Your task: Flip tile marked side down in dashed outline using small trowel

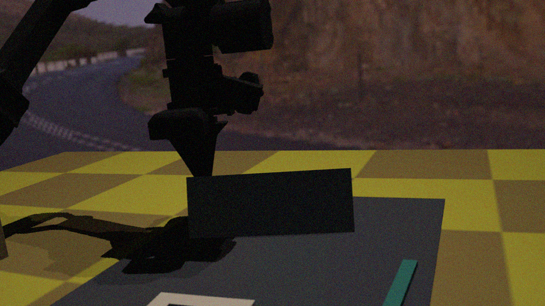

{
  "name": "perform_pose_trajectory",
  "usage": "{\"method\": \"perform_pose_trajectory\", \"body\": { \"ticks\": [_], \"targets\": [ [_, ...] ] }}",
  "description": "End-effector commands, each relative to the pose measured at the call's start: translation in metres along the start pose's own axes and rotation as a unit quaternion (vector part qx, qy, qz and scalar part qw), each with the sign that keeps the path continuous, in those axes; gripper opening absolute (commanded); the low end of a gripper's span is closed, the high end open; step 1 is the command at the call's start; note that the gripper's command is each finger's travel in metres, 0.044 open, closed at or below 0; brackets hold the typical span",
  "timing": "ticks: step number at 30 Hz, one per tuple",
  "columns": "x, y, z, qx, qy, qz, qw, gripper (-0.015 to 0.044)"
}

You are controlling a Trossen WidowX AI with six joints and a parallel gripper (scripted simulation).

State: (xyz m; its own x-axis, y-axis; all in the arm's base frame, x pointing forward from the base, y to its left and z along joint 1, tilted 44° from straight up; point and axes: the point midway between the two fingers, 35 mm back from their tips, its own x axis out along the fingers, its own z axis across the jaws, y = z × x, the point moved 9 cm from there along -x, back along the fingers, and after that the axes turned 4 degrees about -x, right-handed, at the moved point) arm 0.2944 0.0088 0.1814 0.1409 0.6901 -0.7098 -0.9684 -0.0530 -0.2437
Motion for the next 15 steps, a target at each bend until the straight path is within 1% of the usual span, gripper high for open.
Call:
{"method": "perform_pose_trajectory", "body": {
  "ticks": [1, 15],
  "targets": [
    [0.002, 0.001, -0.011, 0.001, 0.001, 0.004, 1.0, 0.01],
    [0.002, 0.003, -0.045, 0.001, 0.002, 0.004, 1.0, 0.01]
  ]
}}
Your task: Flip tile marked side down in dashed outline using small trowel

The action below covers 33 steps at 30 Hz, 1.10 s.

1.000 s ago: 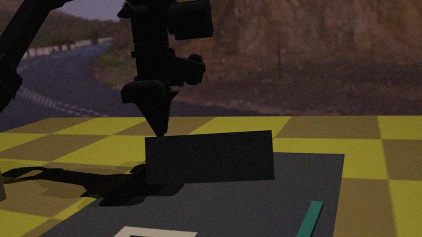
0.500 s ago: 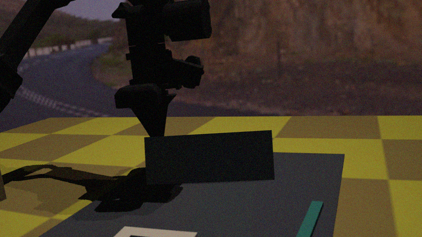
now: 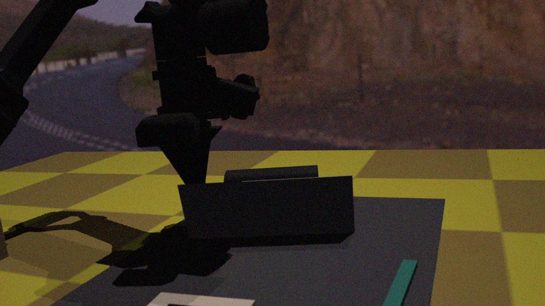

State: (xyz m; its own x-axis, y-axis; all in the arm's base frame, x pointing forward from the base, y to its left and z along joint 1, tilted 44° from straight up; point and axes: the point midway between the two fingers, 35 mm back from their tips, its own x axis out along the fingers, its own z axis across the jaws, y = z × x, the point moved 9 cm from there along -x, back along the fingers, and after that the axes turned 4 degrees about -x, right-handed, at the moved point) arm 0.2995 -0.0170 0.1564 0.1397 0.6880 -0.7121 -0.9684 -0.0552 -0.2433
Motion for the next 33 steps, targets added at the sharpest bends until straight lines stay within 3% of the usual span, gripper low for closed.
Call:
{"method": "perform_pose_trajectory", "body": {
  "ticks": [1, 17, 27, 33],
  "targets": [
    [0.002, 0.001, -0.01, 0.002, 0.001, 0.003, 1.0, 0.01],
    [0.002, 0.004, -0.046, 0.002, 0.002, 0.003, 1.0, 0.01],
    [0.0, 0.003, -0.039, 0.002, 0.002, 0.001, 1.0, 0.01],
    [-0.007, -0.002, -0.004, 0.002, 0.002, 0.002, 1.0, 0.01]
  ]
}}
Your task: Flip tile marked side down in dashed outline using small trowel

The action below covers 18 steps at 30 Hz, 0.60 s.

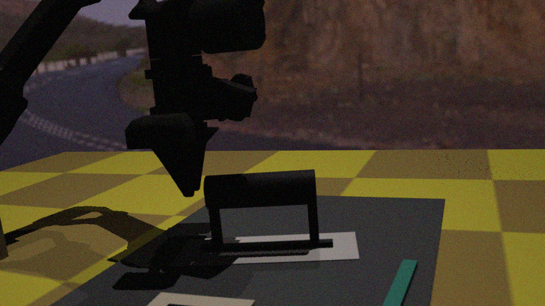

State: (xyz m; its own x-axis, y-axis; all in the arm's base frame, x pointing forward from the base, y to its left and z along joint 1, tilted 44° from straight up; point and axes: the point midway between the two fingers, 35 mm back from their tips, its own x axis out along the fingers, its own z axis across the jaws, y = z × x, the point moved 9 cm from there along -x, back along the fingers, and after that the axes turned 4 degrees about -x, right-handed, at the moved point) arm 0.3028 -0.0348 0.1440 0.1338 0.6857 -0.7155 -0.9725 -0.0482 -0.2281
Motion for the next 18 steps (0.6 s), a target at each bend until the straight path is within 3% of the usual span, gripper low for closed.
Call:
{"method": "perform_pose_trajectory", "body": {
  "ticks": [1, 10, 18],
  "targets": [
    [-0.005, -0.003, 0.024, -0.006, 0.001, -0.001, 1.0, 0.01],
    [-0.016, -0.001, 0.079, -0.006, -0.003, -0.001, 1.0, 0.01],
    [-0.016, -0.002, 0.077, -0.01, -0.002, -0.003, 1.0, 0.01]
  ]
}}
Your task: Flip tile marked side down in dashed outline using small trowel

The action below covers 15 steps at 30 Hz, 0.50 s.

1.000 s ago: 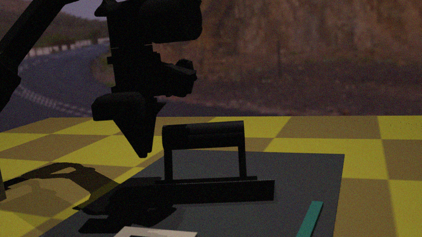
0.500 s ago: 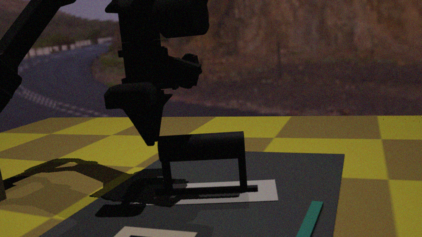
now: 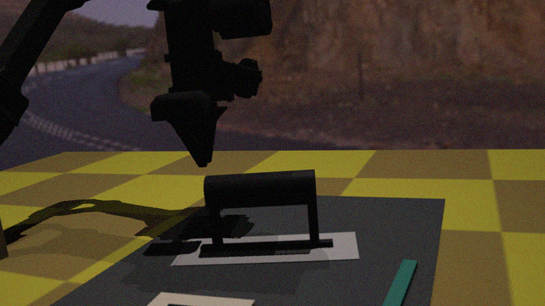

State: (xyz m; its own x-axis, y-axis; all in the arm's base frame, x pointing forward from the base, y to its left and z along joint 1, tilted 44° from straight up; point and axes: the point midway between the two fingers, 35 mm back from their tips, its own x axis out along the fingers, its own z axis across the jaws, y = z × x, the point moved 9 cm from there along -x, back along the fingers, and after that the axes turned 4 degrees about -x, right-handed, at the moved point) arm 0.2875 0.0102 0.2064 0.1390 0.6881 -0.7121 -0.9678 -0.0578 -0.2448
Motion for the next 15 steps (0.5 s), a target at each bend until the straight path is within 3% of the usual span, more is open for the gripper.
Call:
{"method": "perform_pose_trajectory", "body": {
  "ticks": [1, 5, 9, 15],
  "targets": [
    [0.0, 0.0, 0.0, 0.0, 0.0, 0.0, 1.0, 0.01],
    [-0.0001, 0.0, 0.0001, 0.0, 0.0, 0.0, 1.0, 0.01],
    [0.0, 0.0, 0.0, 0.0, 0.0, 0.0, 1.0, 0.0],
    [0.0, 0.0, 0.0, 0.0, 0.0, 0.0, 1.0, 0.0]
  ]
}}
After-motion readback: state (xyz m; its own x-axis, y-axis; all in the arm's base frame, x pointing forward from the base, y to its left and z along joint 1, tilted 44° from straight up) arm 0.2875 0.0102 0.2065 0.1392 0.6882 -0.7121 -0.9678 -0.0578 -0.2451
